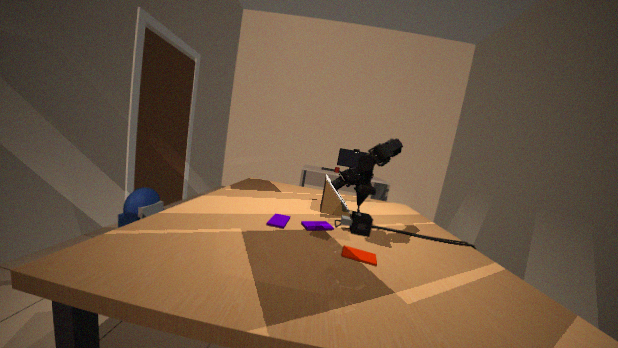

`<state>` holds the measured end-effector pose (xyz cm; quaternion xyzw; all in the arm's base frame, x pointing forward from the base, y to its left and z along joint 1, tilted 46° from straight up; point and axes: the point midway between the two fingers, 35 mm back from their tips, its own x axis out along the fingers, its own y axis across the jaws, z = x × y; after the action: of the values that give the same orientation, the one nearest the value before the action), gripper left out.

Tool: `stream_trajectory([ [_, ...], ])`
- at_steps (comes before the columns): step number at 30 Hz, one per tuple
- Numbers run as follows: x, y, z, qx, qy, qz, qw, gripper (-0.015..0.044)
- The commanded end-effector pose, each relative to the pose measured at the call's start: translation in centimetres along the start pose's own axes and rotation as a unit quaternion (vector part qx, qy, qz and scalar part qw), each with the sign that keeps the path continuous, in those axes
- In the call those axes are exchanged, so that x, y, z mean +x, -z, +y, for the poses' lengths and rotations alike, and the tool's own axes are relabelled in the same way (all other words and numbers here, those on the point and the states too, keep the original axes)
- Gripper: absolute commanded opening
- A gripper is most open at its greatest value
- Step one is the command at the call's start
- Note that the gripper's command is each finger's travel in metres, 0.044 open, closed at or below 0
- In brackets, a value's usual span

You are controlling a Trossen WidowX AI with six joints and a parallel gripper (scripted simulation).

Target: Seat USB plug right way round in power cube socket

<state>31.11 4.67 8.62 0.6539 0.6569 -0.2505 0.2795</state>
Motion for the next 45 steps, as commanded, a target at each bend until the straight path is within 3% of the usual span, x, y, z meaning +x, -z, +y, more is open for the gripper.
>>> stream_trajectory([
  [1, -0.4, 0.0, 0.1, -0.002, -0.001, -0.001, 1.0, 0.0],
  [36, -2.5, 0.0, 0.1, -0.001, -0.001, -0.001, 1.0, 0.0],
  [45, -2.3, 0.0, 0.0, -0.081, 0.0, 0.001, 0.997, 0.0],
])
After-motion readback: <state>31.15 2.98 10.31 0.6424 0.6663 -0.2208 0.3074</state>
